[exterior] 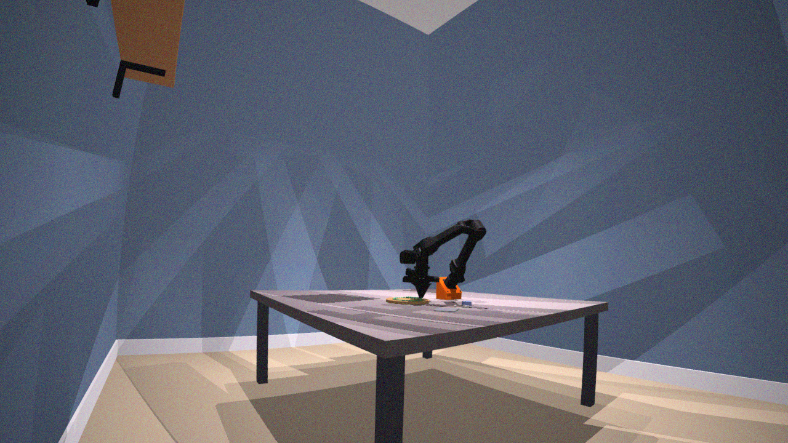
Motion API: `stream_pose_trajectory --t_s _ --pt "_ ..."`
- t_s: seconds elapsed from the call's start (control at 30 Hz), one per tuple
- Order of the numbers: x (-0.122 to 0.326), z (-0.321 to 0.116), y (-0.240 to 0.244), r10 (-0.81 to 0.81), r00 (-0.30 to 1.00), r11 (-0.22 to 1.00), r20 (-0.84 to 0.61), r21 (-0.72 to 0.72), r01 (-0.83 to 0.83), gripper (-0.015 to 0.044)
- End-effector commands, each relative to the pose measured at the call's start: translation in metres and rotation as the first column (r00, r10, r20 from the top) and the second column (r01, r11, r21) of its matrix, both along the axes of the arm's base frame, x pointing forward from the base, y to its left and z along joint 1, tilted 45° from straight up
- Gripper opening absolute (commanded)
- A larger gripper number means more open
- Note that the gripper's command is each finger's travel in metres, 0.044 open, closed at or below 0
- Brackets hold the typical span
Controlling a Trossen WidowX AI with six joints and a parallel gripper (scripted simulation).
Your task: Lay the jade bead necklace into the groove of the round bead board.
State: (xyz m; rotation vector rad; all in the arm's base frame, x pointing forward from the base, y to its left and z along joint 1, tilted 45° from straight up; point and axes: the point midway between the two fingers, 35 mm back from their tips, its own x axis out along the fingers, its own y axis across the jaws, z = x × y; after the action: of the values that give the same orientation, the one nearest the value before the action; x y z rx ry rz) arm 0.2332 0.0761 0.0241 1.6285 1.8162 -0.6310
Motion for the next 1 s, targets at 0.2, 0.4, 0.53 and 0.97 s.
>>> stream_pose_trajectory --t_s 0.2,0.4,0.53,0.97 --pt "-0.0005 -0.0014 0.0016 0.001 1.0 1.0 0.0 -0.001 -0.001 0.0131" --pt "-0.0005 -0.0014 0.0016 0.001 1.0 1.0 0.0 -0.001 -0.001 0.0289" --pt "-0.0015 0.0011 -0.0009 -0.001 1.0 1.0 -0.006 0.001 0.001 0.0394" --pt "-0.0019 0.0023 -0.002 -0.002 1.0 1.0 -0.009 0.001 0.002 0.044"
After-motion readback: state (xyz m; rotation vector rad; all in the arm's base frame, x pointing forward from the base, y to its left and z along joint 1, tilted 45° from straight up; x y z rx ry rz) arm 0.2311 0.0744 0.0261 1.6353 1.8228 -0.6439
